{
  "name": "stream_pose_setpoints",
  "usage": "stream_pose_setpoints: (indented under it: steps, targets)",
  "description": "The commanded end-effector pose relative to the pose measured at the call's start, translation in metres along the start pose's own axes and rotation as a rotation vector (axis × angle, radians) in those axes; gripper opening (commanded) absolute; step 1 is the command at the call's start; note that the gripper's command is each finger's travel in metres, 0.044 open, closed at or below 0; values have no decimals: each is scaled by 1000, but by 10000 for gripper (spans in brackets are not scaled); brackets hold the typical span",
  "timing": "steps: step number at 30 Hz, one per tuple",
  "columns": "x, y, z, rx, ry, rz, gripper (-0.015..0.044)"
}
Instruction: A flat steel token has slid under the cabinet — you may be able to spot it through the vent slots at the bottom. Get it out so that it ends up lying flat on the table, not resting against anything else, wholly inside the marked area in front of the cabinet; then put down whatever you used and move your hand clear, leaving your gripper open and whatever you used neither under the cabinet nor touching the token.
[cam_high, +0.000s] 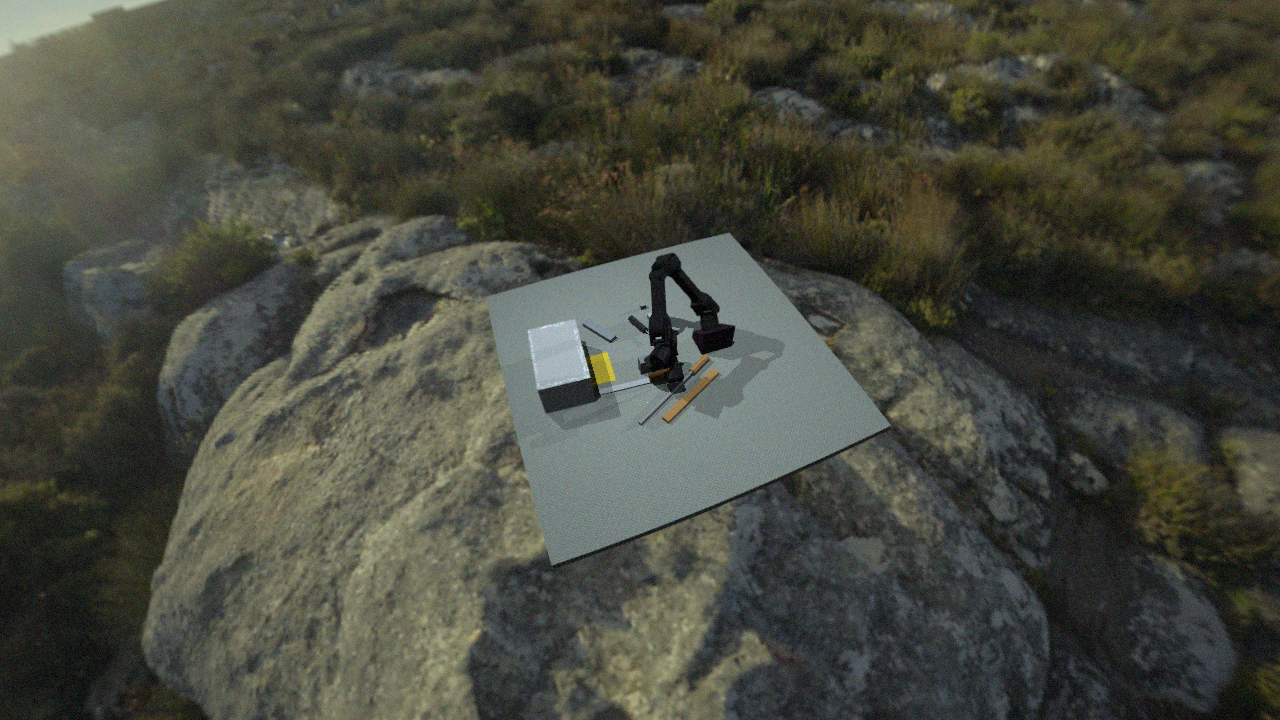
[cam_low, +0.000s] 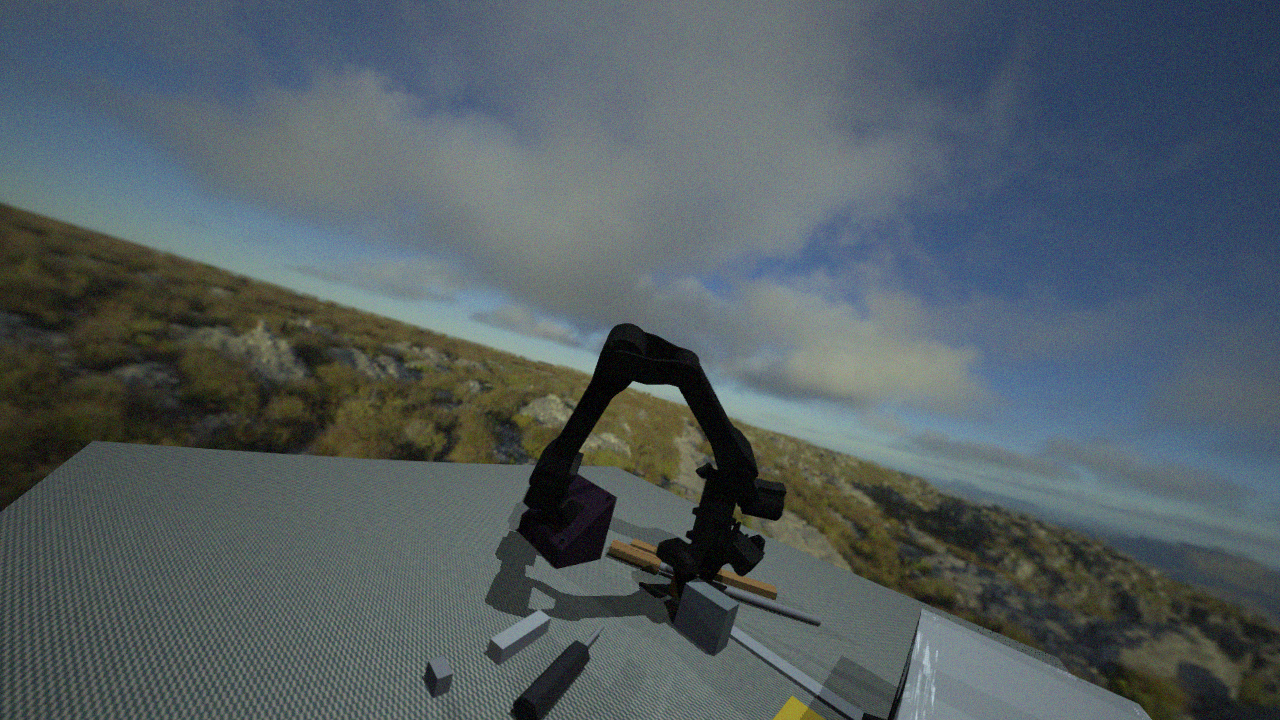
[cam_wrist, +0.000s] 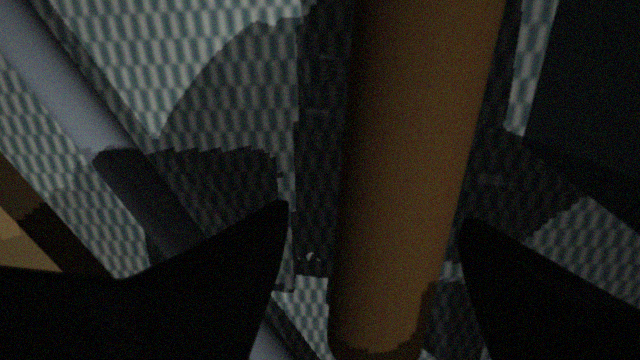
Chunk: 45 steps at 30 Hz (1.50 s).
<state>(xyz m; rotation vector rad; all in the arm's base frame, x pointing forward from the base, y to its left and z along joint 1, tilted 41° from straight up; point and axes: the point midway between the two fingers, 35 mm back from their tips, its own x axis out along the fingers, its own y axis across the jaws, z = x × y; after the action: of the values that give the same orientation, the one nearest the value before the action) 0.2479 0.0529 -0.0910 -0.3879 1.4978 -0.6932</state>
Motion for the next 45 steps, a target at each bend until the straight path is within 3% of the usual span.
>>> stream_pose_setpoints:
  steps: [1,9,13,23,27,45]
  targets:
    - [3,-1,0,-2,0,-6,270]
    - [6,-3,-4,-13,0,-7,270]
    - [4,0,-1,-2,-1,1,165]
    - [4,0,-1,-2,-1,1,98]
    - [4,0,-1,-2,-1,1,0]
    - [3,-1,15,-14,-1,-5,0]
